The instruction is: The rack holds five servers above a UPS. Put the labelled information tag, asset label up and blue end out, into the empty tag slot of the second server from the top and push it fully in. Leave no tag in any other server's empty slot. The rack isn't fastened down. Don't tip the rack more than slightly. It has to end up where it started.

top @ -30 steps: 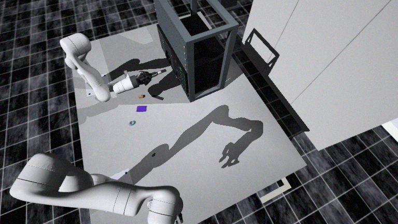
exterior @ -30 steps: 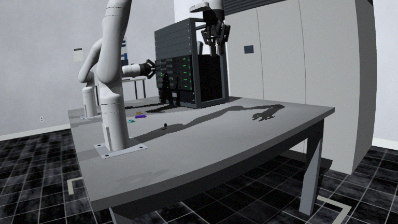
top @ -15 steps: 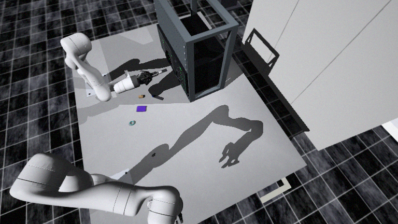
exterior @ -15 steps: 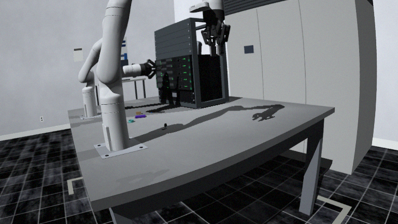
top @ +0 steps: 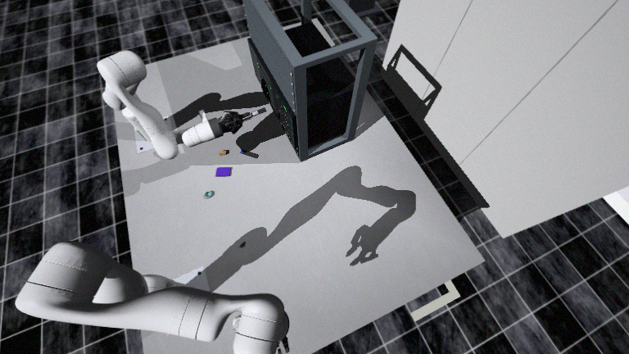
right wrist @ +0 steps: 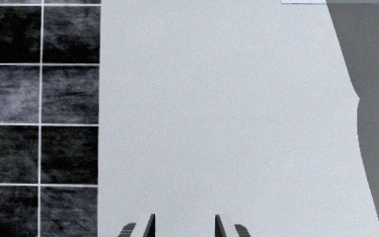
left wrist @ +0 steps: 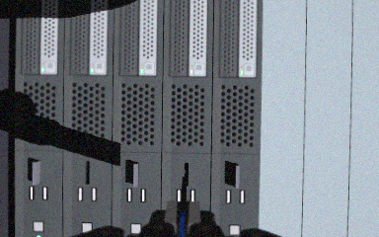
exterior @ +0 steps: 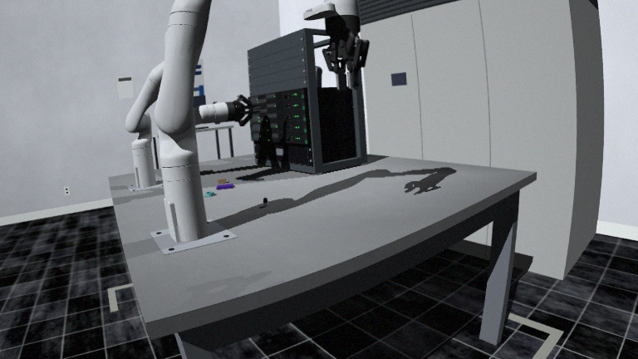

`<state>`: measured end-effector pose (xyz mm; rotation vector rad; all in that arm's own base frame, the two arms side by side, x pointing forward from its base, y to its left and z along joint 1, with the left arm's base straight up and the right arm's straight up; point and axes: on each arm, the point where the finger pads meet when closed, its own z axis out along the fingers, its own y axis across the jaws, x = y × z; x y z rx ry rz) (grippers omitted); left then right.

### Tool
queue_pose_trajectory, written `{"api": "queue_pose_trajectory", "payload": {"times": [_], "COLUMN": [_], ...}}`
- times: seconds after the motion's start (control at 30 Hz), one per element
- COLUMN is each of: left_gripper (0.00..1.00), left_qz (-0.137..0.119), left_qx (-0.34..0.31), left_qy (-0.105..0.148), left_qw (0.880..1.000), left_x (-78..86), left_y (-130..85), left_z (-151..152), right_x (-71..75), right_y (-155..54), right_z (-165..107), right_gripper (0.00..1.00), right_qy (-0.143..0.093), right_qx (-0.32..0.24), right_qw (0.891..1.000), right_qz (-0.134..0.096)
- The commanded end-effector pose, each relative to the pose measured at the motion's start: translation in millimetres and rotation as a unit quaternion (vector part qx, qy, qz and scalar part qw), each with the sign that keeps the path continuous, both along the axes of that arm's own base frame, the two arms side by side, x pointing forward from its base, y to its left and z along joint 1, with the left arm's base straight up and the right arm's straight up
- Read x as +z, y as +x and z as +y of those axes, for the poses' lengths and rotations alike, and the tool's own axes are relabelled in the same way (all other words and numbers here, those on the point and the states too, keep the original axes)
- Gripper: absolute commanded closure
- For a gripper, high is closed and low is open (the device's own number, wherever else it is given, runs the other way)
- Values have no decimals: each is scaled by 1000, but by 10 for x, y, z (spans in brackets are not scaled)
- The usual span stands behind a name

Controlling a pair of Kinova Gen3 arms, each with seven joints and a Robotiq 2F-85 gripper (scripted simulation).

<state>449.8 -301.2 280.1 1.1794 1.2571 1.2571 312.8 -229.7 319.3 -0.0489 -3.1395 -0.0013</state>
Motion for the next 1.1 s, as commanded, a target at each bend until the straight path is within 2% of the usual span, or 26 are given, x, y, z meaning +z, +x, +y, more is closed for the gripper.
{"api": "queue_pose_trajectory", "payload": {"times": [0.0,1.07], "left_gripper": [987,987], "left_qz": [-1,-1], "left_qx": [0,0], "left_qy": [-1,-1], "left_qw": [1000,1000], "left_x": [9,9], "left_y": [23,207], "left_z": [1,13], "right_x": [7,7], "right_y": [2,2], "right_z": [-2,-2], "right_gripper": [606,606], "right_qy": [0,0], "right_qx": [0,0], "right_qw": [1000,1000], "right_qz": [-1,-1]}}
